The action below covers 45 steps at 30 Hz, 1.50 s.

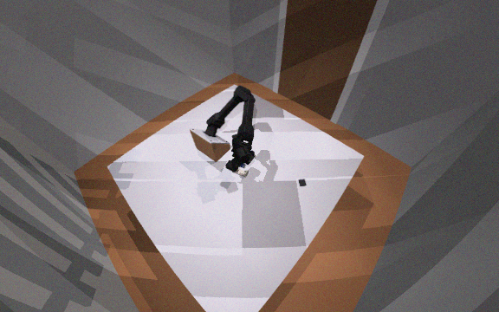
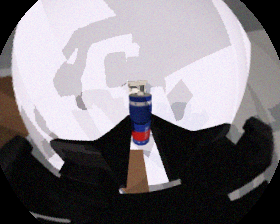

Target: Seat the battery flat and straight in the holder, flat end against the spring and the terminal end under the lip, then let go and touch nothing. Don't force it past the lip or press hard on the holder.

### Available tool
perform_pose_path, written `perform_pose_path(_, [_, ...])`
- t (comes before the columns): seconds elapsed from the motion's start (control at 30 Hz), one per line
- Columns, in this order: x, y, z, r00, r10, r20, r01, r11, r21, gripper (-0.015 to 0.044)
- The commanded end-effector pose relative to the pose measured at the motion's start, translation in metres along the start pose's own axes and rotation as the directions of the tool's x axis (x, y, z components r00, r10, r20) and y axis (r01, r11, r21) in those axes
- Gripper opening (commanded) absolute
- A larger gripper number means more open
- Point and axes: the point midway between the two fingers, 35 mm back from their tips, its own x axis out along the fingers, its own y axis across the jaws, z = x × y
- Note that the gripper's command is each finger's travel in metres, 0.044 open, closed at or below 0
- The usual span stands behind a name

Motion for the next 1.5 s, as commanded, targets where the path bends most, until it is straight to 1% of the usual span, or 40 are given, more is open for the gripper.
perform_pose_path(0.0, [0.0,-0.004,-0.001,1.0,0.0,-0.003,0.0,0.999,-0.047,0.0085])
perform_pose_path(0.1, [0.001,-0.004,0.0,1.0,-0.001,0.005,0.001,0.999,-0.047,0.0085])
perform_pose_path(0.8, [0.04,-0.002,0.005,0.969,-0.007,0.246,0.014,1.0,-0.028,0.0085])
perform_pose_path(1.0, [0.041,-0.002,0.005,0.966,-0.004,0.257,0.012,1.0,-0.028,0.0085])
perform_pose_path(1.47, [0.05,-0.007,0.004,0.944,-0.012,0.33,0.02,1.0,-0.02,0.0085])
